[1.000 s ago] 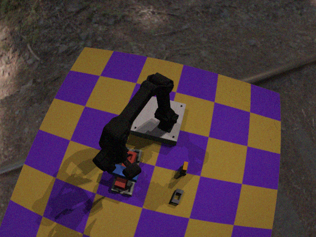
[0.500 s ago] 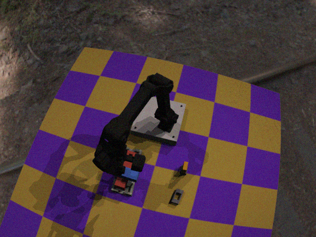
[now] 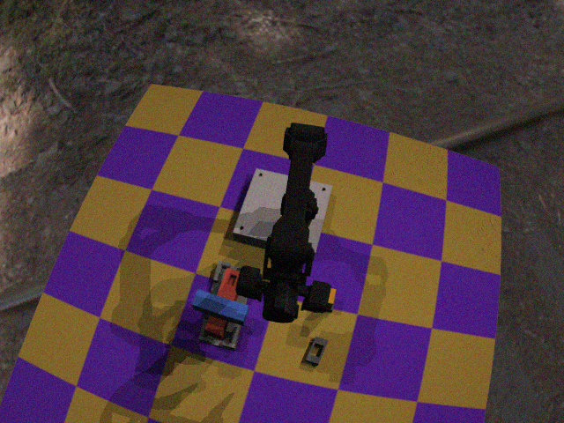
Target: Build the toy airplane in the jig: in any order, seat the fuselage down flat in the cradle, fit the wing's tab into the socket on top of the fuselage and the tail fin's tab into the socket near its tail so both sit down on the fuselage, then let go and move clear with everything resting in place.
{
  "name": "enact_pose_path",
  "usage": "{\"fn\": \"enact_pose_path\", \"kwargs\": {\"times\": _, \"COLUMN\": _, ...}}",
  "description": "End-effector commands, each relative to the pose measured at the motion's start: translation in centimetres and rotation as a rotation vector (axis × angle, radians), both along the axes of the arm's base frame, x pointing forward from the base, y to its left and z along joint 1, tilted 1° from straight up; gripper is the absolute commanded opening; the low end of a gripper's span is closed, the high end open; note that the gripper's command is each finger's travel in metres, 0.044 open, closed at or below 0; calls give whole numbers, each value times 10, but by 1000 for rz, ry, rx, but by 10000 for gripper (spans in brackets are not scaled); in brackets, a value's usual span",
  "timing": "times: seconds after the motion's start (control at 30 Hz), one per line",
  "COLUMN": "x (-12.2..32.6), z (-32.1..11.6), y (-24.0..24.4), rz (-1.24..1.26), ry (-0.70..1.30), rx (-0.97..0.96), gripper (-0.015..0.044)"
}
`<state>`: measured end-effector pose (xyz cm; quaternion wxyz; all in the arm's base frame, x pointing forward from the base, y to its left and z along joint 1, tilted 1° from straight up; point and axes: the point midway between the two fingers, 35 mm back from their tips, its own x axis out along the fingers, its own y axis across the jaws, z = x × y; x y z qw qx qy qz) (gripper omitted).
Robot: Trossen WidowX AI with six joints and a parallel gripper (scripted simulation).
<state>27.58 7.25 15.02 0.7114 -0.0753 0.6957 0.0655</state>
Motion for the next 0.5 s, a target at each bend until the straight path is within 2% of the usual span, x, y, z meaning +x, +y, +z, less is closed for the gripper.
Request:
{"fn": "enact_pose_path", "kwargs": {"times": 0.0, "x": -37, "z": -3, "y": 43, "rz": -5, "ry": 9, "rx": 7, "gripper": 440}}
{"fn": "enact_pose_path", "kwargs": {"times": 0.23, "x": -104, "z": -9, "y": 90, "rz": -5, "ry": 17, "rx": 11, "gripper": 440}}
{"fn": "enact_pose_path", "kwargs": {"times": 0.47, "x": -106, "z": -17, "y": 91, "rz": -5, "ry": 17, "rx": 11, "gripper": 440}}
